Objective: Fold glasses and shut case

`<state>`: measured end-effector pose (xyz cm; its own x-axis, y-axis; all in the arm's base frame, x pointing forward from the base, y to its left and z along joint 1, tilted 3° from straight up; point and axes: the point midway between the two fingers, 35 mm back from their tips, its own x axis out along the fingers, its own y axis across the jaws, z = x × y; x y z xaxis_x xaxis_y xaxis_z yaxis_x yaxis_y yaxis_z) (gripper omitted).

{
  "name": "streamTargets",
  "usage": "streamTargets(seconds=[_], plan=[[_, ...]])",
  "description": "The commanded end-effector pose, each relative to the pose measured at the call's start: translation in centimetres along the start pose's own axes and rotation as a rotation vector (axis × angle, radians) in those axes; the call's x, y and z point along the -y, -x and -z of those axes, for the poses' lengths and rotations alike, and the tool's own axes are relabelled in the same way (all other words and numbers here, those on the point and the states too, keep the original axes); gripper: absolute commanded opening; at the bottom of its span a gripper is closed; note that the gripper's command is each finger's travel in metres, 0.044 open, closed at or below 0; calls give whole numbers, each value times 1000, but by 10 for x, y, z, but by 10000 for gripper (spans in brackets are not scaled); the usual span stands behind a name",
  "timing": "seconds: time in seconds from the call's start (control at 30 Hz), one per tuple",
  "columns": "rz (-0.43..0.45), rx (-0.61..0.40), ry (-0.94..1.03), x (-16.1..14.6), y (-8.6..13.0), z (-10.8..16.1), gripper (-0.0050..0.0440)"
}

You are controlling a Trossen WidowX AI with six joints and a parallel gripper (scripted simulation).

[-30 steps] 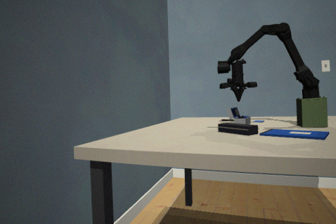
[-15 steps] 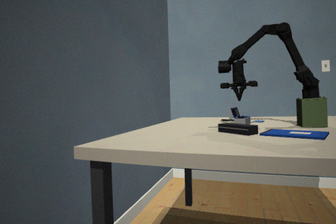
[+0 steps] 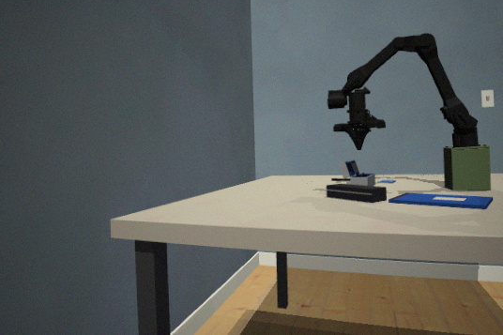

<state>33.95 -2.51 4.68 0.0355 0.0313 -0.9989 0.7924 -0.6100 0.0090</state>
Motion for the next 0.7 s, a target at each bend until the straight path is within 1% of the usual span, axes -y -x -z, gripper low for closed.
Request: streamTargets(seconds=[0.0, 0.27, 0.33, 0.37, 0.57, 0.6, 0.67], plan=[[-3, -6, -162, -1, 3, -3, 0], [-3, -6, -440, -2, 5, -9, 0], [-3, -6, -440, -2, 5, -9, 0], [-3, -6, -475, -2, 6, -9, 0], [-3, -6, -475, -2, 6, -9, 0], [-3, -6, -480, -2, 4, -9, 0], [-3, -6, -522, -3, -6, -10, 0]])
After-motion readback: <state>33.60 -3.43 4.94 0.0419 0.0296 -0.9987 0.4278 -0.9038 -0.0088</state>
